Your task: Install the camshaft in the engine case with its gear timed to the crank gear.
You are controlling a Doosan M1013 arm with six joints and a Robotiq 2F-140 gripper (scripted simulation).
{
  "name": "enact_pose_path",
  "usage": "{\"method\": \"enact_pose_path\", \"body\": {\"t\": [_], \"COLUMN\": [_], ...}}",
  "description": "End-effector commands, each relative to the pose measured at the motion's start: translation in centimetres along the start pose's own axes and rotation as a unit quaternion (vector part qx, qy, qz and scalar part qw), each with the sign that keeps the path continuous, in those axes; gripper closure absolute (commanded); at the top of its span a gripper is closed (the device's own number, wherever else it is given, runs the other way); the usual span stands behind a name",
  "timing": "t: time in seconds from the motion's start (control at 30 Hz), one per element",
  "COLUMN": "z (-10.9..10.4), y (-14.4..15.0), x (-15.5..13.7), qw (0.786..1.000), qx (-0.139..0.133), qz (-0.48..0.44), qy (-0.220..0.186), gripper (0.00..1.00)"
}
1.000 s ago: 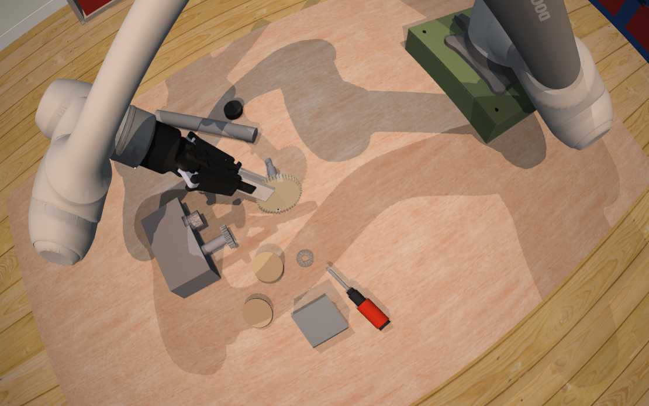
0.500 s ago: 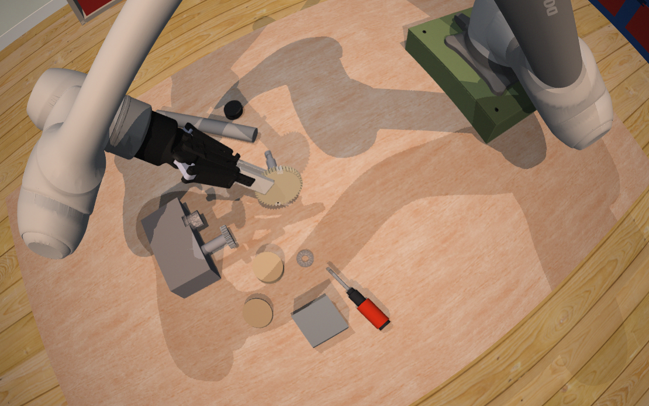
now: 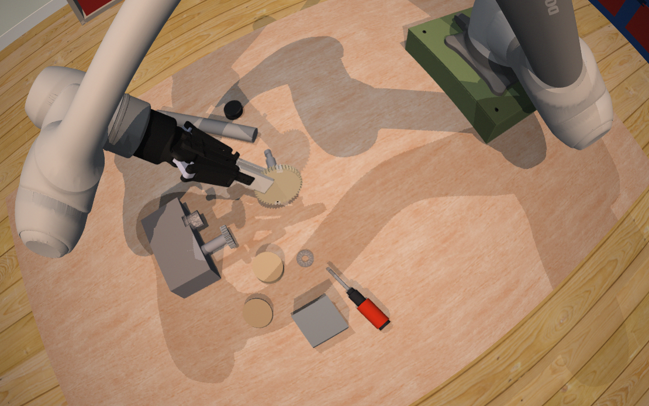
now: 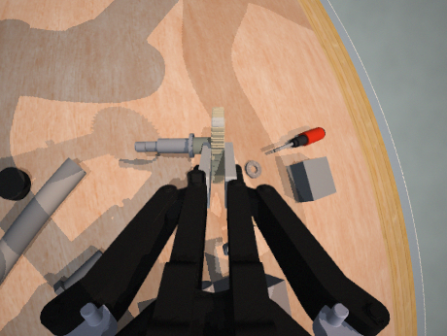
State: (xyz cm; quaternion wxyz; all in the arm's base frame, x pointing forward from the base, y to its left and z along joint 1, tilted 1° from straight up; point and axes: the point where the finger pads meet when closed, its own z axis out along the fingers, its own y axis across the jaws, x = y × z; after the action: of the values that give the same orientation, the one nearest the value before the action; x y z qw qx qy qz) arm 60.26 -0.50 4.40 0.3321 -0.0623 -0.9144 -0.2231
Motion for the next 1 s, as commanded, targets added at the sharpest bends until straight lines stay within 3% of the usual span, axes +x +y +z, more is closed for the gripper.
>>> {"method": "enact_pose_path", "body": {"t": [0.0,0.97], "z": [-0.37,-0.37], "y": [0.39,0.38], "x": [-0.08,-0.07], "qw": [1.000,1.000], "qx": [0.000,0.000], "qz": [0.000,-0.002], "qy": [-0.002,-0.003], "gripper": [0.95,0.95]}}
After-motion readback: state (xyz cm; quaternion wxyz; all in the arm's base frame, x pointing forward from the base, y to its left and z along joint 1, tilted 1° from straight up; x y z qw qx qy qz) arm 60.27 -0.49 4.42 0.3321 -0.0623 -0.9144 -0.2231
